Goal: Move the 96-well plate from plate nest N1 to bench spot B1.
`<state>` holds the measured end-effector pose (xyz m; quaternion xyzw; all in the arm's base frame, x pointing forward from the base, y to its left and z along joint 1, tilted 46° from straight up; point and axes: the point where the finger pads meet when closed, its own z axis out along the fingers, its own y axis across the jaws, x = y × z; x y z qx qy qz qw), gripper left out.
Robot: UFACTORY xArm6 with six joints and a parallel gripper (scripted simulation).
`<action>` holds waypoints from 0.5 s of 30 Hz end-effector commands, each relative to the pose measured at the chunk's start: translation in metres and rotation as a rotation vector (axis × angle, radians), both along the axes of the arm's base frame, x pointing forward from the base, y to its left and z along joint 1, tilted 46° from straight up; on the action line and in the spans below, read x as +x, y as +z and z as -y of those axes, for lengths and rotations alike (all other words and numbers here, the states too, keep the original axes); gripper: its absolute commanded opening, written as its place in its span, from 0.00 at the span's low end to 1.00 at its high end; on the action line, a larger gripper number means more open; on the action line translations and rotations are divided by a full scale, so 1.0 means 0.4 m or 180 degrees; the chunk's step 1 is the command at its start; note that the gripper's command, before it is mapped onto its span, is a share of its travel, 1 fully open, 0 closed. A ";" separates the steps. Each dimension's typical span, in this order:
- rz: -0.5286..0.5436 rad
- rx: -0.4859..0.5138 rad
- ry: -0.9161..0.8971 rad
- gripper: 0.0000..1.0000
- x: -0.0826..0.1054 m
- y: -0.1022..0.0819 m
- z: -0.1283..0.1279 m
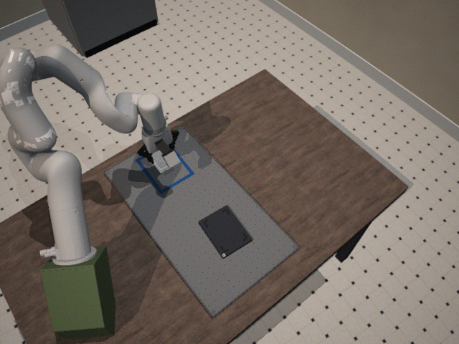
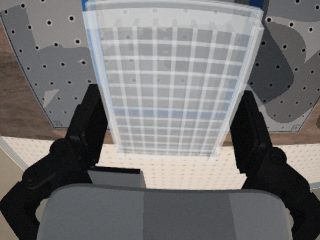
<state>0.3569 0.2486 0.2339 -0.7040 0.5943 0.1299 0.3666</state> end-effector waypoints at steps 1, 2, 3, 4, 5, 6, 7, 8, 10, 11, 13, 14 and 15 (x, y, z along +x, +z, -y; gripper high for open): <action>0.0009 0.0005 -0.0002 0.00 0.007 -0.010 -0.013; 0.0008 0.0005 -0.0002 0.00 0.008 -0.013 -0.015; 0.0008 0.0005 -0.0002 0.00 0.009 -0.016 -0.018; 0.0008 0.0005 -0.0002 0.00 0.010 -0.019 -0.021; 0.0008 0.0005 -0.0002 0.00 0.011 -0.022 -0.024; 0.0008 0.0005 -0.0002 0.00 0.012 -0.025 -0.027; 0.0008 0.0005 -0.0002 0.00 0.014 -0.028 -0.029; 0.0008 0.0005 -0.0002 0.00 0.015 -0.031 -0.032; 0.0008 0.0005 -0.0003 0.00 0.017 -0.037 -0.038; 0.0008 0.0005 -0.0003 0.00 0.018 -0.040 -0.041; 0.0008 0.0005 -0.0003 0.00 0.018 -0.040 -0.041; 0.0008 0.0005 -0.0003 0.00 0.019 -0.042 -0.043; 0.0008 0.0005 -0.0003 0.00 0.020 -0.045 -0.046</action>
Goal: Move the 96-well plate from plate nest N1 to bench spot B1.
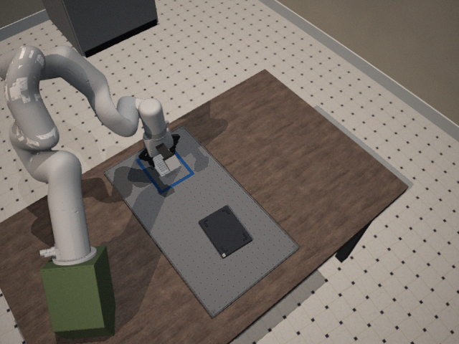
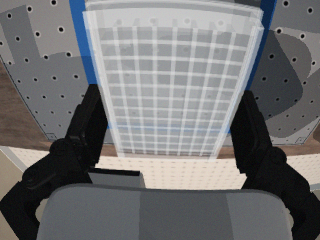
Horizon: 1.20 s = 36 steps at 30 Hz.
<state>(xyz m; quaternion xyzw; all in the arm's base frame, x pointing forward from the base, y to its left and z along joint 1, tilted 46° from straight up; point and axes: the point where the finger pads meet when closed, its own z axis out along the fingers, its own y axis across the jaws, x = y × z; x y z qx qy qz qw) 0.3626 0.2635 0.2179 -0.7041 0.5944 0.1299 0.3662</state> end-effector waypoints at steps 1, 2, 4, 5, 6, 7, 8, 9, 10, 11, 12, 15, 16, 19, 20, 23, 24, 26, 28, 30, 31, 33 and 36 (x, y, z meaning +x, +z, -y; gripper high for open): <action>0.0010 0.0007 -0.0003 0.00 0.007 -0.008 -0.012; 0.0010 0.0007 -0.0003 0.00 0.008 -0.011 -0.014; 0.0010 0.0007 -0.0003 0.00 0.010 -0.017 -0.020; 0.0010 0.0007 -0.0003 0.00 0.011 -0.020 -0.023; 0.0010 0.0007 -0.0003 0.00 0.012 -0.023 -0.026; 0.0010 0.0007 -0.0003 0.00 0.013 -0.026 -0.028; 0.0010 0.0007 -0.0003 0.00 0.014 -0.029 -0.031; 0.0010 0.0007 -0.0003 0.00 0.015 -0.032 -0.034; 0.0010 0.0007 -0.0003 0.00 0.016 -0.035 -0.037; 0.0010 0.0007 -0.0003 0.00 0.018 -0.038 -0.040; 0.0010 0.0007 -0.0003 0.00 0.019 -0.040 -0.042; 0.0010 0.0007 -0.0003 0.00 0.020 -0.043 -0.045; 0.0010 0.0007 -0.0003 0.00 0.021 -0.046 -0.048; 0.0010 0.0007 -0.0003 0.00 0.023 -0.052 -0.054; 0.0010 0.0007 -0.0003 0.00 0.023 -0.052 -0.054; 0.0010 0.0007 -0.0003 0.00 0.023 -0.052 -0.054; 0.0010 0.0007 -0.0003 0.00 0.023 -0.052 -0.054; 0.0010 0.0007 -0.0003 0.00 0.023 -0.052 -0.054; 0.0010 0.0007 -0.0003 0.00 0.023 -0.052 -0.054; 0.0010 0.0007 -0.0003 0.00 0.023 -0.052 -0.054; 0.0010 0.0007 -0.0003 0.00 0.023 -0.052 -0.054; 0.0010 0.0007 -0.0003 0.00 0.023 -0.053 -0.054; 0.0010 0.0007 -0.0003 0.00 0.023 -0.053 -0.054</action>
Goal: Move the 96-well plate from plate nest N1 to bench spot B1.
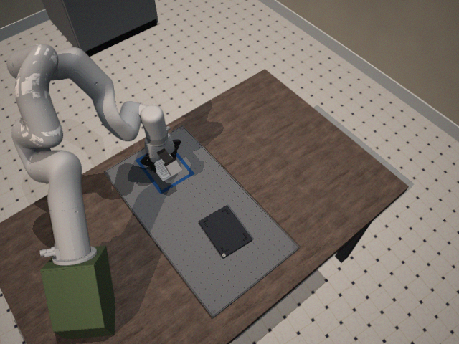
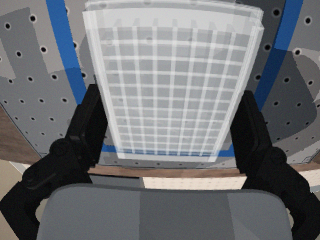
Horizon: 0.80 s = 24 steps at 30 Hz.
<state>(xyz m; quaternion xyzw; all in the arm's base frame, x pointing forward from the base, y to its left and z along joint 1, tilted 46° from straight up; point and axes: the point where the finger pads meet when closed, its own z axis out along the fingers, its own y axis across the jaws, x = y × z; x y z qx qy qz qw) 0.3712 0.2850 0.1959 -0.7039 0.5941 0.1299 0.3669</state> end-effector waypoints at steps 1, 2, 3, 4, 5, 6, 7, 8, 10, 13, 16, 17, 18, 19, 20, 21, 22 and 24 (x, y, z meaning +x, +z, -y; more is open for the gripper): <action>0.0007 0.0003 -0.0003 0.00 0.001 0.002 0.000; 0.0007 0.0003 -0.0003 0.00 0.001 0.002 0.000; 0.0007 0.0003 -0.0003 0.00 0.001 0.003 0.000; 0.0007 0.0003 -0.0003 0.00 0.001 0.002 0.000; 0.0007 0.0003 -0.0003 0.00 0.002 0.002 0.000; 0.0007 0.0003 -0.0003 0.00 0.002 0.002 -0.001; 0.0007 0.0003 -0.0003 0.00 0.002 0.001 -0.001; 0.0007 0.0003 -0.0003 0.00 0.002 0.001 -0.001; 0.0007 0.0003 -0.0003 0.00 0.002 0.000 -0.002; 0.0007 0.0003 -0.0003 0.00 0.002 0.000 -0.002; 0.0007 0.0003 -0.0003 0.00 0.002 -0.001 -0.003; 0.0007 0.0003 -0.0003 0.00 0.002 -0.001 -0.003; 0.0007 0.0003 -0.0003 0.00 0.003 -0.001 -0.003; 0.0007 0.0003 -0.0003 0.00 0.003 -0.002 -0.004; 0.0007 0.0003 -0.0003 0.00 0.003 -0.002 -0.004; 0.0007 0.0003 -0.0003 0.00 0.003 -0.002 -0.004; 0.0007 0.0003 -0.0003 0.00 0.003 -0.003 -0.005; 0.0007 0.0003 -0.0003 0.00 0.003 -0.003 -0.005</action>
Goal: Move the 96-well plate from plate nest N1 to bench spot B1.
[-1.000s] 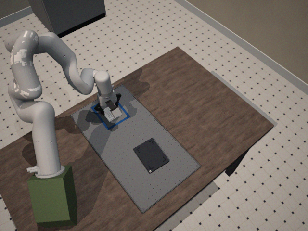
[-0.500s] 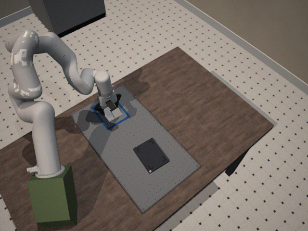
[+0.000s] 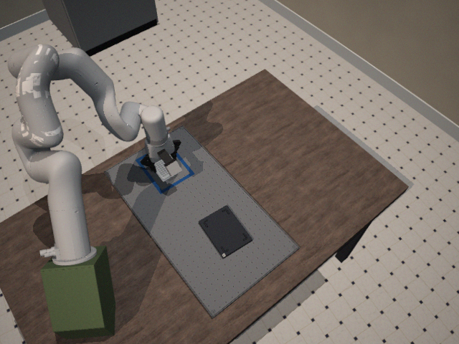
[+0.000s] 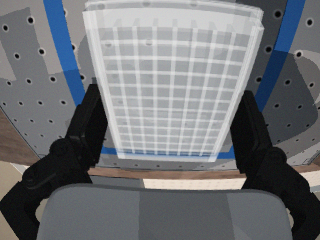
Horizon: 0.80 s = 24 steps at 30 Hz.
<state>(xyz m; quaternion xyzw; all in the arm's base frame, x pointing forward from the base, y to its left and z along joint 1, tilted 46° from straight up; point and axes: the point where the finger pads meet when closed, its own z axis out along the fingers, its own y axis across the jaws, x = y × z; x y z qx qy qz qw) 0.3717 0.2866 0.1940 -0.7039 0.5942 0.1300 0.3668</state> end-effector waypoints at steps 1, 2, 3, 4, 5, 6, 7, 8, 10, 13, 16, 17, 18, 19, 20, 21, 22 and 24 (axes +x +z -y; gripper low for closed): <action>0.0007 0.0003 -0.0003 0.00 0.002 0.001 -0.001; 0.0007 0.0003 -0.0003 0.00 0.002 0.001 -0.002; 0.0007 0.0003 -0.0003 0.00 0.002 0.001 -0.002; 0.0007 0.0003 -0.0003 0.00 0.002 0.000 -0.002; 0.0007 0.0003 -0.0003 0.00 0.002 0.000 -0.002; 0.0007 0.0003 -0.0003 0.00 0.002 0.000 -0.002; 0.0007 0.0003 -0.0003 0.00 0.002 0.000 -0.002; 0.0007 0.0003 -0.0003 0.00 0.003 0.000 -0.003; 0.0007 0.0003 -0.0003 0.00 0.003 -0.001 -0.003; 0.0007 0.0003 -0.0003 0.00 0.003 -0.002 -0.004; 0.0007 0.0003 -0.0003 0.00 0.003 -0.003 -0.005; 0.0007 0.0003 -0.0003 0.00 0.003 -0.003 -0.005; 0.0007 0.0003 -0.0003 0.00 0.004 -0.003 -0.005; 0.0007 0.0003 -0.0003 0.00 0.004 -0.004 -0.006; 0.0007 0.0003 -0.0003 0.00 0.004 -0.004 -0.006; 0.0007 0.0003 -0.0003 0.00 0.004 -0.004 -0.006; 0.0007 0.0003 -0.0003 0.00 0.004 -0.004 -0.006; 0.0007 0.0003 -0.0003 0.00 0.004 -0.004 -0.006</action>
